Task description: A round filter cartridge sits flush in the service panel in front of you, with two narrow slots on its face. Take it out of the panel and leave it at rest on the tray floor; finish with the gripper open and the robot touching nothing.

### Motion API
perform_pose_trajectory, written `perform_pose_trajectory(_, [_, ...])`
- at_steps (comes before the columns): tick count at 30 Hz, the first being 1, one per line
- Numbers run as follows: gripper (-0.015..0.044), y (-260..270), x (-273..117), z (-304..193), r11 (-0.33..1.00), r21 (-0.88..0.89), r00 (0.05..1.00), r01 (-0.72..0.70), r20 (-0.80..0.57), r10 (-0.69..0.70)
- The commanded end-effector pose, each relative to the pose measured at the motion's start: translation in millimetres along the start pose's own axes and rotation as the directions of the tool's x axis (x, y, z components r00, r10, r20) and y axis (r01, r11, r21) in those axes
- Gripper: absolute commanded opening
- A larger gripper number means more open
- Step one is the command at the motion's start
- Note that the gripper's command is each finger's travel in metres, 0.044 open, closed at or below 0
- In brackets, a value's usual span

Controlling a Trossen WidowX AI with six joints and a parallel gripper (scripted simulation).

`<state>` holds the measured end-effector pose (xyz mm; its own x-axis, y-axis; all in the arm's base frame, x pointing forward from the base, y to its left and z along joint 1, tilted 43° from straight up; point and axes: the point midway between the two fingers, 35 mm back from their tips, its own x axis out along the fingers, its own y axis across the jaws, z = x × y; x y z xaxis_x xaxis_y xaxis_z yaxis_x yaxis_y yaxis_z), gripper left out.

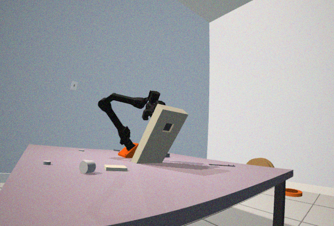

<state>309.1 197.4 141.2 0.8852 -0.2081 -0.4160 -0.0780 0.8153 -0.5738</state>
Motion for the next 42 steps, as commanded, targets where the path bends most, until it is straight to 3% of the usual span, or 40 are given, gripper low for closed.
perform_pose_trajectory(1, [0.0000,-1,5,-1,0.991,-0.136,1.000,-0.002,-0.007,0.001])
perform_pose_trajectory(15, [0.0000,-1,5,-1,0.811,-0.584,1.000,-0.005,-0.007,0.001])
perform_pose_trajectory(33, [0.0000,-1,5,-1,0.324,-0.946,1.000,-0.007,-0.007,0.001])
perform_pose_trajectory(42, [0.0000,3,-15,-1,0.386,-0.922,1.000,-0.020,-0.018,0.007])
